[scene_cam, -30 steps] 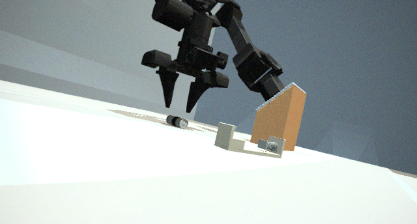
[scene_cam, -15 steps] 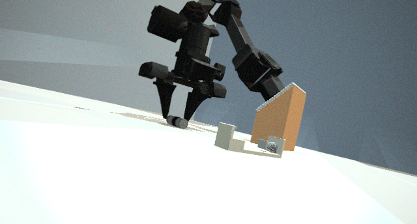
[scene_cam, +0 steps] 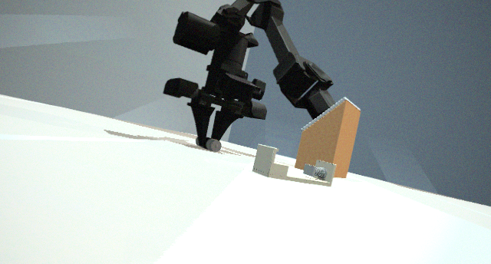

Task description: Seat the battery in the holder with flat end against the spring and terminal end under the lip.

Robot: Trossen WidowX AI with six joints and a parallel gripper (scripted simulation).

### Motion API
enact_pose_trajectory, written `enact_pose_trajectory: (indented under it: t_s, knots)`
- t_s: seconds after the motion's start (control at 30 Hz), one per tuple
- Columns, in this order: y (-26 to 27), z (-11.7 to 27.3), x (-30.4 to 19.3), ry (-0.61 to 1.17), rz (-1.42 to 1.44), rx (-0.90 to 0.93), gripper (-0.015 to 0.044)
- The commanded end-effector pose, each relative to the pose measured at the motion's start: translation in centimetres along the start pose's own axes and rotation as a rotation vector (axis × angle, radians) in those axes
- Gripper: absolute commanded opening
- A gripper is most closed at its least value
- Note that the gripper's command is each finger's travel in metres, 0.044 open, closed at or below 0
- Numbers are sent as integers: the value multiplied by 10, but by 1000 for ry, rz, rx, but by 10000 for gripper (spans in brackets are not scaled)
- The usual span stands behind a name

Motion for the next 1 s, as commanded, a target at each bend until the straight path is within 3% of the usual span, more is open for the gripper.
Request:
enact_pose_trajectory:
  t_s: [0.0,0.53,0.97]
  knots:
    - [0,0,1,-4,3,0,64]
    - [-1,50,1,-7,10,0,64]
    - [-36,61,60,-62,495,-1,64]
Point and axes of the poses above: the point midway between the two fingers, 35 mm back from their tips, its own z axis back along the fingers, its own y axis across the jaws, x = y × z, the point moved 5 cm from there along z, back along the fingers, and after that the axes turned 11 degrees about z, right-handed, at the moved point
